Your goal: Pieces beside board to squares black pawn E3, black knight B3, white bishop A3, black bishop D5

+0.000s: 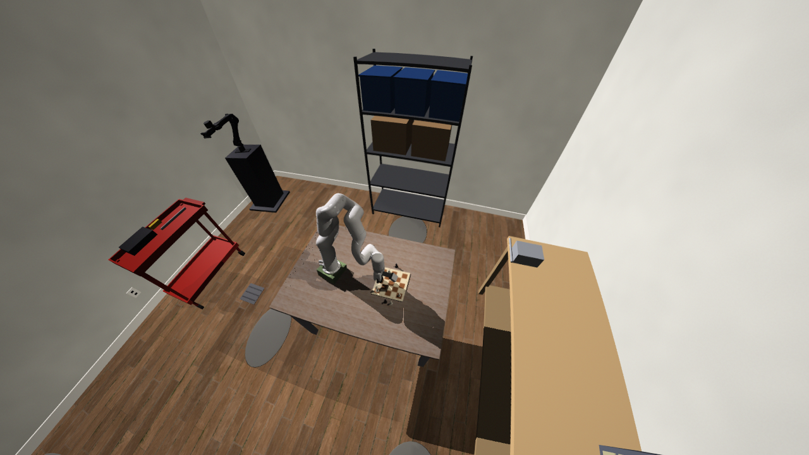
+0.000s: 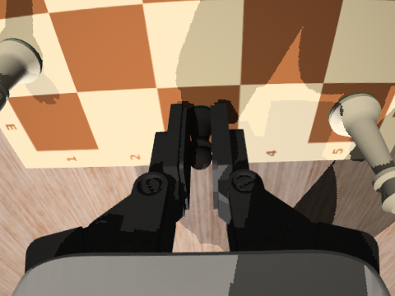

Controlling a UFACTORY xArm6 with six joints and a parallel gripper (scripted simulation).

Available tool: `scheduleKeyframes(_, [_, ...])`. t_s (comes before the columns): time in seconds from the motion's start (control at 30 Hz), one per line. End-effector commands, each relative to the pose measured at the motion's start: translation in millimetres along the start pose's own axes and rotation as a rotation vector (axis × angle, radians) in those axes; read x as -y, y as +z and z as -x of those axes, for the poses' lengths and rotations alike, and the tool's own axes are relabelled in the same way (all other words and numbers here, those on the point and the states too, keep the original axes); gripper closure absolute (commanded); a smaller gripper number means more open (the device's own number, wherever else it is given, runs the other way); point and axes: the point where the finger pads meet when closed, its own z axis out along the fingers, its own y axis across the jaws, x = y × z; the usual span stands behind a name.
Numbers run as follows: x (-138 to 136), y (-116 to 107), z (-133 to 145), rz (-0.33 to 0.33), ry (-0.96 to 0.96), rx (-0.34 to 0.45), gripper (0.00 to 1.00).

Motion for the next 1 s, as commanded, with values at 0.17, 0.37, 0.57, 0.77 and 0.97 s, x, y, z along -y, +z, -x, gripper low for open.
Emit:
scheduleKeyframes(0.17, [0.0, -0.8, -1.3, 0.000, 0.000, -0.003, 0.79])
scheduleKeyframes(0.37, [0.0, -0.8, -1.3, 0.000, 0.000, -0.003, 0.73])
scheduleKeyframes(0.57, [0.0, -0.8, -1.3, 0.000, 0.000, -0.003, 0.66])
scheduleKeyframes(0.77, [0.0, -0.9, -1.3, 0.000, 0.000, -0.003, 0.66])
scheduleKeyframes(0.97, [0.1, -8.2, -1.3, 0.000, 0.000, -0.003, 0.66])
